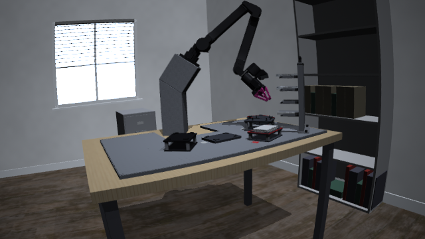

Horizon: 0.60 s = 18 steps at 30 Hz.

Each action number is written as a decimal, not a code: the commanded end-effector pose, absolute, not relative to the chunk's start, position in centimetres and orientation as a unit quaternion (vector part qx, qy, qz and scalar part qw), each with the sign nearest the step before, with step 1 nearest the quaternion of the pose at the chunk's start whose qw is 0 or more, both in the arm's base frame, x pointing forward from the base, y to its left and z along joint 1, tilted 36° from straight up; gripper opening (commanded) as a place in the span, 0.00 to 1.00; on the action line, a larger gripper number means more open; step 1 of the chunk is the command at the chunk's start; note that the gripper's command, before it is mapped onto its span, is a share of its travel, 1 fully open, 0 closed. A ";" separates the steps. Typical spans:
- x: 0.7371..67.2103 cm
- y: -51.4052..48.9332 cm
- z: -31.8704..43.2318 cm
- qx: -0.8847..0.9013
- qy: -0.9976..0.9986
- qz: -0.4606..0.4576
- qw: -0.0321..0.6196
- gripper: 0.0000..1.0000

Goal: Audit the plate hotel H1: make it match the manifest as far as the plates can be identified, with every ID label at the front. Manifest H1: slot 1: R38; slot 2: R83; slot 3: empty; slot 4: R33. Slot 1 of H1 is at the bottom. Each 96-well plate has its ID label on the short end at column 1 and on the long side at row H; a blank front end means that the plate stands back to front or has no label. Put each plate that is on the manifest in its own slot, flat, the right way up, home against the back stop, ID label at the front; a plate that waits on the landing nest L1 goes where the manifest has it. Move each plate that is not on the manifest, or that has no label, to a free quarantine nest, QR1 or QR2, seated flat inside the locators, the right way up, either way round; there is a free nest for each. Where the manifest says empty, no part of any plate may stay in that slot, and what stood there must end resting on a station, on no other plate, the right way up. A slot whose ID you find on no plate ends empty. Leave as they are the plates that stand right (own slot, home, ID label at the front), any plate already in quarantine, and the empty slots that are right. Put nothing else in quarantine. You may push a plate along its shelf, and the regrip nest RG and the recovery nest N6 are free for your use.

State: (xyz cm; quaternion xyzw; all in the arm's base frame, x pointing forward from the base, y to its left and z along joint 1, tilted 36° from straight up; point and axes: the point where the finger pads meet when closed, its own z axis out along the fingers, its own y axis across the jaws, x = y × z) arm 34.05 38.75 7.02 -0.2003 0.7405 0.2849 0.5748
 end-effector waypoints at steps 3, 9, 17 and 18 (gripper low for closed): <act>34.1 38.4 7.5 -0.198 0.739 0.285 0.578 1.00; 34.1 38.4 7.5 -0.198 0.739 0.285 0.578 1.00; 33.2 37.8 6.2 -0.202 0.742 0.281 0.574 1.00; 32.8 37.9 6.1 -0.204 0.742 0.282 0.573 1.00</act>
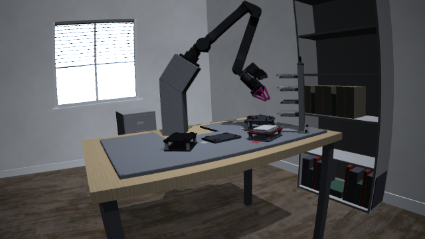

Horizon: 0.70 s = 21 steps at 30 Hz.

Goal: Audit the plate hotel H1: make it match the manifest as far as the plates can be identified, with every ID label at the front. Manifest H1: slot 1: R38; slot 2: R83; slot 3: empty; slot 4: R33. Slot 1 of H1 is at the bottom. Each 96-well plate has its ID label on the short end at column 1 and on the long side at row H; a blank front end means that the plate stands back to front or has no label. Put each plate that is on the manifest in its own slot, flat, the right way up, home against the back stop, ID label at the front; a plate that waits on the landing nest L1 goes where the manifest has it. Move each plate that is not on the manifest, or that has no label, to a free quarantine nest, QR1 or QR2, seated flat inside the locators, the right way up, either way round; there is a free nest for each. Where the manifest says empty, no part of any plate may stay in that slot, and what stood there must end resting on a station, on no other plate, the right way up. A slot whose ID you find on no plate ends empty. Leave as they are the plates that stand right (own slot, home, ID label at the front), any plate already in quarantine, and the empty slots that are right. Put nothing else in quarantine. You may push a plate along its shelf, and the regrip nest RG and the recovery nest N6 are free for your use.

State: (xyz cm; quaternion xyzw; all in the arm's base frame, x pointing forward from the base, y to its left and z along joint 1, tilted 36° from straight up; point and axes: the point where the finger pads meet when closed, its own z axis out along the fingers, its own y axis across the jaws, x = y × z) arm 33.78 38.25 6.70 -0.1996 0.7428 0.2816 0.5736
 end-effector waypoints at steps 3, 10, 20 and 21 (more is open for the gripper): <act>32.4 37.7 5.8 -0.203 0.742 0.283 0.572 1.00; 31.5 37.0 5.1 -0.201 0.744 0.285 0.571 1.00; 32.4 38.4 4.8 -0.197 0.737 0.292 0.577 1.00; 32.4 38.4 4.7 -0.197 0.737 0.292 0.577 1.00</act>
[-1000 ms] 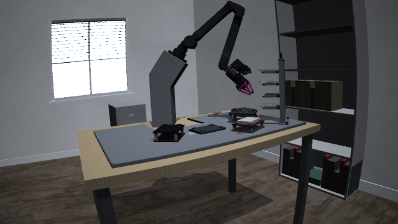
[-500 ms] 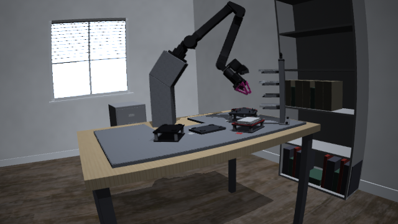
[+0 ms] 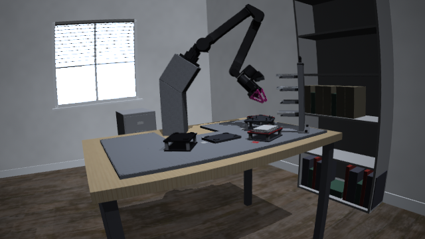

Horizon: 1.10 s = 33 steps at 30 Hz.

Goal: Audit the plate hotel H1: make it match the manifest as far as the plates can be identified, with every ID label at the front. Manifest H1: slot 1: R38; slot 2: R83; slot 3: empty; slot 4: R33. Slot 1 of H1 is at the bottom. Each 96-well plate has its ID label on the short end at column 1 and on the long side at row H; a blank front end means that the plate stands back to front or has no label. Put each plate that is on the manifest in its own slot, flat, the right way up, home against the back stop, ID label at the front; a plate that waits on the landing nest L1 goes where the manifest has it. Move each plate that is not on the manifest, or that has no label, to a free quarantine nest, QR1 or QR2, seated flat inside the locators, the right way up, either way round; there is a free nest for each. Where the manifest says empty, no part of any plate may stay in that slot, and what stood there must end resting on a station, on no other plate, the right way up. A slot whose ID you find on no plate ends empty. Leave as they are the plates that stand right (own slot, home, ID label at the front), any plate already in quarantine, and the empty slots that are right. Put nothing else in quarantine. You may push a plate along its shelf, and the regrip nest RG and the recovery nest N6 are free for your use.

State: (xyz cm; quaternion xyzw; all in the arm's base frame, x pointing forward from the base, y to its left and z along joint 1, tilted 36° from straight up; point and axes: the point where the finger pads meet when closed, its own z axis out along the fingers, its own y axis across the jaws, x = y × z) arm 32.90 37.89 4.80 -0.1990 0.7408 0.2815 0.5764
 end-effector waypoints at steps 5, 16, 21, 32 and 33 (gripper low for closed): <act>32.6 38.8 4.0 -0.197 0.737 0.292 0.577 1.00; 33.1 39.5 2.7 -0.197 0.737 0.292 0.577 1.00; 33.3 39.9 2.0 -0.197 0.737 0.292 0.577 1.00; 33.8 40.5 0.7 -0.197 0.737 0.292 0.577 1.00; 33.8 40.6 0.6 -0.197 0.737 0.292 0.577 1.00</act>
